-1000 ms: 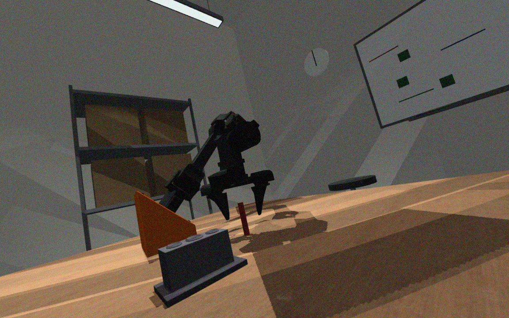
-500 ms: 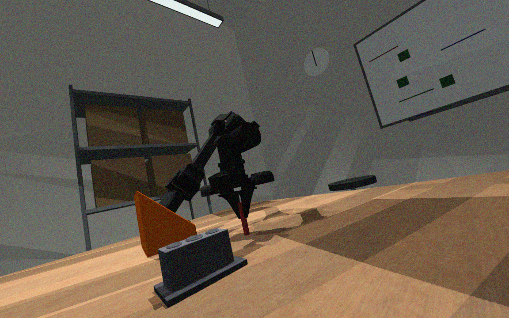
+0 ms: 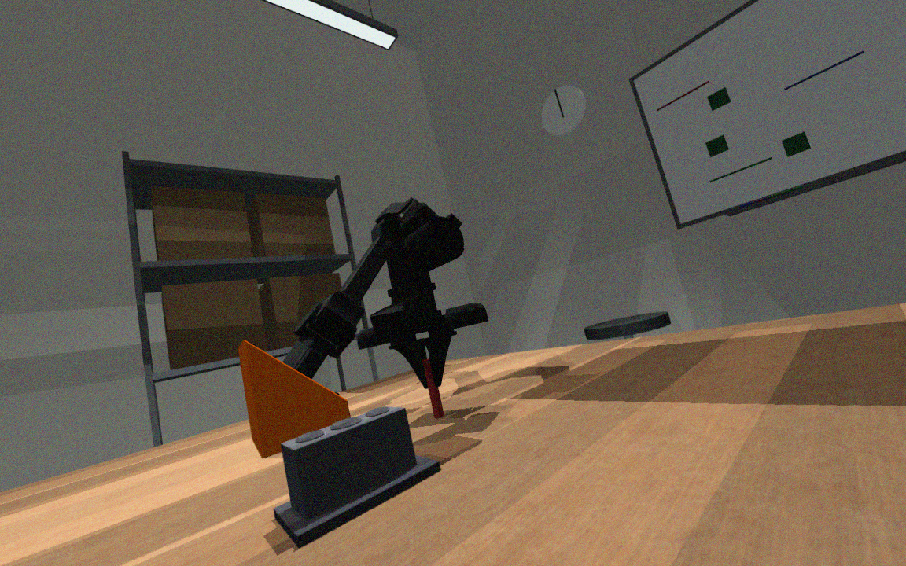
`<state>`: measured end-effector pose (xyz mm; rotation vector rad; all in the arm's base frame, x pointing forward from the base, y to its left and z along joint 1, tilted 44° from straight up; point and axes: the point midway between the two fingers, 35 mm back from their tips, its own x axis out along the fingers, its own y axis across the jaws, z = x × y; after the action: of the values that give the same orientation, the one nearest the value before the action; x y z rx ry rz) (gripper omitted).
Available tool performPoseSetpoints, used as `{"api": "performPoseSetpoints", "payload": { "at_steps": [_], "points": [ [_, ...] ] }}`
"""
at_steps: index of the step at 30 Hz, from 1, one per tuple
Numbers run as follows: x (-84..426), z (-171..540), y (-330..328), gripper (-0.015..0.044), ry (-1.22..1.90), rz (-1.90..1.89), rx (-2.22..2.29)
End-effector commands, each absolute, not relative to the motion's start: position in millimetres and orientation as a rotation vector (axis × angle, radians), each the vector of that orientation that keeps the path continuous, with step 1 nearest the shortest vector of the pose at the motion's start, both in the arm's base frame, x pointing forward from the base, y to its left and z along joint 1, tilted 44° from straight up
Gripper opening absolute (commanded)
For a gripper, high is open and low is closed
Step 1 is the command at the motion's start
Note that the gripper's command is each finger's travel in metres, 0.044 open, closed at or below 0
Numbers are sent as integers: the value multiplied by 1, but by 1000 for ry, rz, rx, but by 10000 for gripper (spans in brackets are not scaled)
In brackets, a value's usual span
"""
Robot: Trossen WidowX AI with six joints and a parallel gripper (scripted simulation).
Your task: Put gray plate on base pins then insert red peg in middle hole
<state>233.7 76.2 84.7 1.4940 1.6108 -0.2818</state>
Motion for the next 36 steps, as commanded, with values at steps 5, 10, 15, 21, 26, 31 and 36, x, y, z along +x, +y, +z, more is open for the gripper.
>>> {"api": "performPoseSetpoints", "payload": {
  "at_steps": [5,10,15,21,26,31,36],
  "points": [
    [235,98,61,0,1605,-286,1489],
    [235,108,49,0,1604,-290,1486],
    [234,118,38,0,1604,-292,1485],
    [233,132,24,0,1606,-291,1485],
    [233,133,24,0,1607,-291,1489],
    [242,129,16,0,1606,-292,1488],
    [252,125,7,0,1605,-293,1487]
  ]
}}
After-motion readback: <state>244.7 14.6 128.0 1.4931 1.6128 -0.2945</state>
